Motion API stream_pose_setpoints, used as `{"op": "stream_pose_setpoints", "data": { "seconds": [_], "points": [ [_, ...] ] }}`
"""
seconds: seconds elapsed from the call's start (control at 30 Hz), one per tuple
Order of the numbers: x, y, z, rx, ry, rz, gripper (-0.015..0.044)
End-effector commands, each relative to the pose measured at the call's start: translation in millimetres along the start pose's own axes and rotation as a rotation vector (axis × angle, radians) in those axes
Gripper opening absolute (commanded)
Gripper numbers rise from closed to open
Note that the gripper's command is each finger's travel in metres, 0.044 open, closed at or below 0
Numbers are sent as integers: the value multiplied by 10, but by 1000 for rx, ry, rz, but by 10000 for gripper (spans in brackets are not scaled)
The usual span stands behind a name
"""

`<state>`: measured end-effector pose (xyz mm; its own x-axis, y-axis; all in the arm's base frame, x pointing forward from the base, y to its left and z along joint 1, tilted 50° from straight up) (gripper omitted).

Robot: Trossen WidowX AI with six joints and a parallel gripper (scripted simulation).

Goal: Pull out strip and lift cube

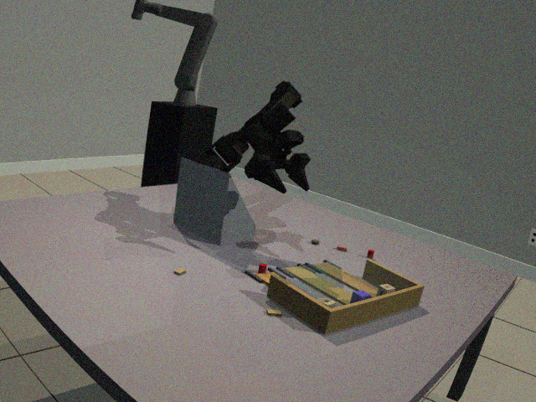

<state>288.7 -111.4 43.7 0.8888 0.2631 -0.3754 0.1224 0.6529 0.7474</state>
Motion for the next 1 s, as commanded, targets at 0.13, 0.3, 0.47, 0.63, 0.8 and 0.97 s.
{"op": "stream_pose_setpoints", "data": {
  "seconds": [0.13,0.3,0.47,0.63,0.8,0.97],
  "points": [
    [-9,44,-46,-26,9,15,400],
    [47,47,-33,-20,33,17,348],
    [455,140,17,21,217,20,216],
    [820,329,-11,57,414,13,85],
    [1092,582,-103,94,616,-2,0],
    [1271,912,-245,122,821,-25,0]
  ]
}}
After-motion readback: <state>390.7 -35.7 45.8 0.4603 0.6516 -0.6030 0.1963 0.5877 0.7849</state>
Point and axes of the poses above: the point midway between the two fingers, 35 mm back from their tips, its own x axis out along the fingers, its own y axis across the jaws, z = x × y, the point moved 1 cm from there along -x, back along the fingers, and after that the axes turned 2 degrees about -x, right-handed, at the moved point
